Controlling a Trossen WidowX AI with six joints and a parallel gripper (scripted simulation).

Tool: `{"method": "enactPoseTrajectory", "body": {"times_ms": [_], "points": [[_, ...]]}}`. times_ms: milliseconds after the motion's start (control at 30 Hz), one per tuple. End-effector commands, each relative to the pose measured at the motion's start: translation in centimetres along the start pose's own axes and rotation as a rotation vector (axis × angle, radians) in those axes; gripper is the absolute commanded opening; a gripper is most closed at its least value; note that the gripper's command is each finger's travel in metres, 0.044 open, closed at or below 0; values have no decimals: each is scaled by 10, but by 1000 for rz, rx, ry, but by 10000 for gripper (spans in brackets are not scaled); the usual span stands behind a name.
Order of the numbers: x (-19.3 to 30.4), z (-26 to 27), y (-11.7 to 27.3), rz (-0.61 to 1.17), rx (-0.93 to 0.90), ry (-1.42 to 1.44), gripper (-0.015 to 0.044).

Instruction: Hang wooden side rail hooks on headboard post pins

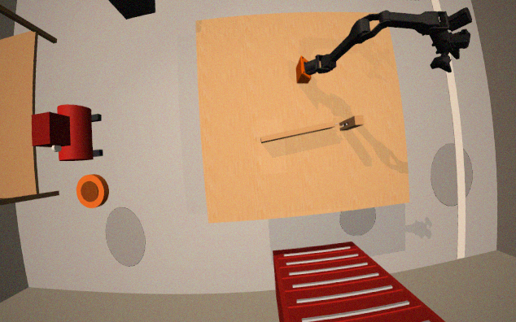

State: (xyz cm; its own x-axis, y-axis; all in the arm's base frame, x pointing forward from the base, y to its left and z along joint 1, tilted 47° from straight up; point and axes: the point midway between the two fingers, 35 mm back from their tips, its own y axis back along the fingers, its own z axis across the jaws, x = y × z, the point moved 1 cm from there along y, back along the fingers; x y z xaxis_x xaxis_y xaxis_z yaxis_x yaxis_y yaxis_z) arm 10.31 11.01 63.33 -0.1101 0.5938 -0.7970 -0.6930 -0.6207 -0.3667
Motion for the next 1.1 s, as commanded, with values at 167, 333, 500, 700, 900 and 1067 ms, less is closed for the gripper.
{"method": "enactPoseTrajectory", "body": {"times_ms": [167,333,500,700,900,1067], "points": [[28,-11,-19,36,52,3,440],[72,-50,-48,107,168,-29,440],[109,-111,-66,173,318,-114,440],[140,-194,-66,217,510,-270,440],[158,-264,-46,216,674,-445,440],[171,-326,-12,177,823,-647,440]]}}
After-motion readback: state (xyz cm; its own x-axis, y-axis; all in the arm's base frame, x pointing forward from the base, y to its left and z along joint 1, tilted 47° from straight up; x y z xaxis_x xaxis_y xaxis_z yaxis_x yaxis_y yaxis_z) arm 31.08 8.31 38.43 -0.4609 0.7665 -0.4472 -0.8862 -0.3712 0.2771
